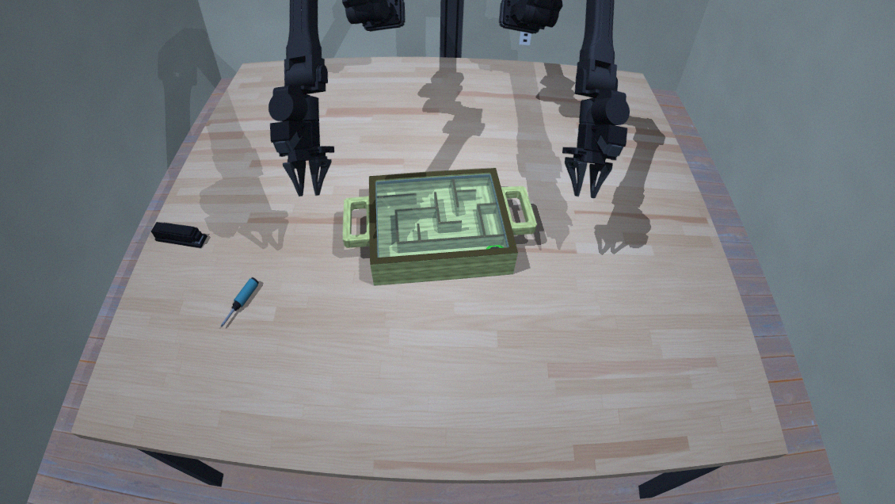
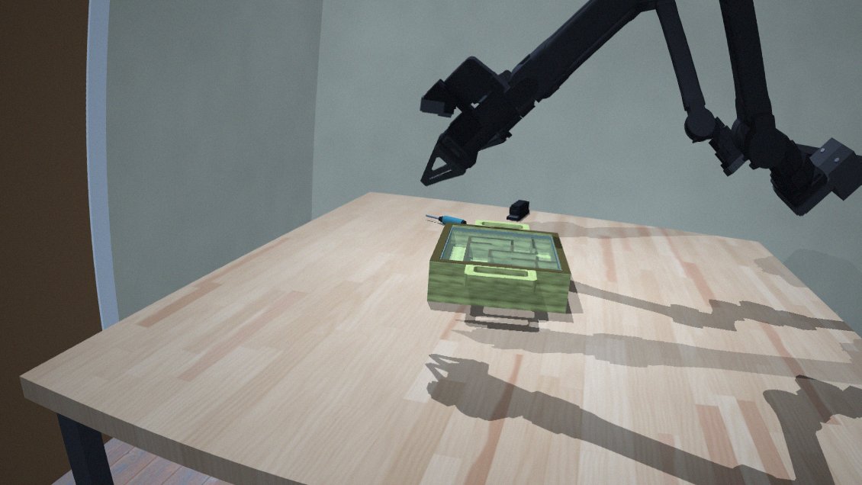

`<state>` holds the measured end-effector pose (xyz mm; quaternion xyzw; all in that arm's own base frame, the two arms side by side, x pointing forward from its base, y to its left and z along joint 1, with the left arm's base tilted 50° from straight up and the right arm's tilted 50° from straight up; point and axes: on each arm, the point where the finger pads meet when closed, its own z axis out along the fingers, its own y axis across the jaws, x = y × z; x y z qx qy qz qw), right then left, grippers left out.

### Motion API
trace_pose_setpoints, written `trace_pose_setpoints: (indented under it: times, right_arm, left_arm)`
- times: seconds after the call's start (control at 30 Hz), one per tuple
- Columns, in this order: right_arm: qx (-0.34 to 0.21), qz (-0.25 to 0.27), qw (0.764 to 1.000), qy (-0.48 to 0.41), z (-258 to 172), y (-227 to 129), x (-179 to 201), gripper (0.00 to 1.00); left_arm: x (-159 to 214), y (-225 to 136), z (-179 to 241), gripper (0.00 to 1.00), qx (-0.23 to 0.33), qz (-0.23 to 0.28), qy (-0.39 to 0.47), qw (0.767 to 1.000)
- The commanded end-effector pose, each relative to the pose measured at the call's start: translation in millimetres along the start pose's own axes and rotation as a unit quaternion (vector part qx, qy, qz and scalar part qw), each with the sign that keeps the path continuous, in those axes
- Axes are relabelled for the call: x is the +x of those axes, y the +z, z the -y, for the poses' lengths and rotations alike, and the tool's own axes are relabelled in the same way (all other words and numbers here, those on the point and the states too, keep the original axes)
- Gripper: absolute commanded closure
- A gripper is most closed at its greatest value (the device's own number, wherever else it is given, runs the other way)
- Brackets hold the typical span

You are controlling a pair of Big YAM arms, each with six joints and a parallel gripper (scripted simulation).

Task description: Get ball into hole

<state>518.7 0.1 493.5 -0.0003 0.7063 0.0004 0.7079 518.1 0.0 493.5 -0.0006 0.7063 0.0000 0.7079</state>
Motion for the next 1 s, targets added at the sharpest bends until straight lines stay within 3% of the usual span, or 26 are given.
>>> trace_pose_setpoints:
  times: [0.0,0.97]
  right_arm:
    - [0.003,0.035,0.999,-0.001,4.6,-16.4,-31.2,0.59]
    - [-0.003,0.030,1.000,0.000,-0.8,-4.2,-27.7,0.59]
  left_arm:
    - [-36.0,4.8,10.6,0.59,0.011,0.036,0.008,0.999]
    - [-46.6,-3.2,4.0,0.59,0.004,0.038,0.005,0.999]
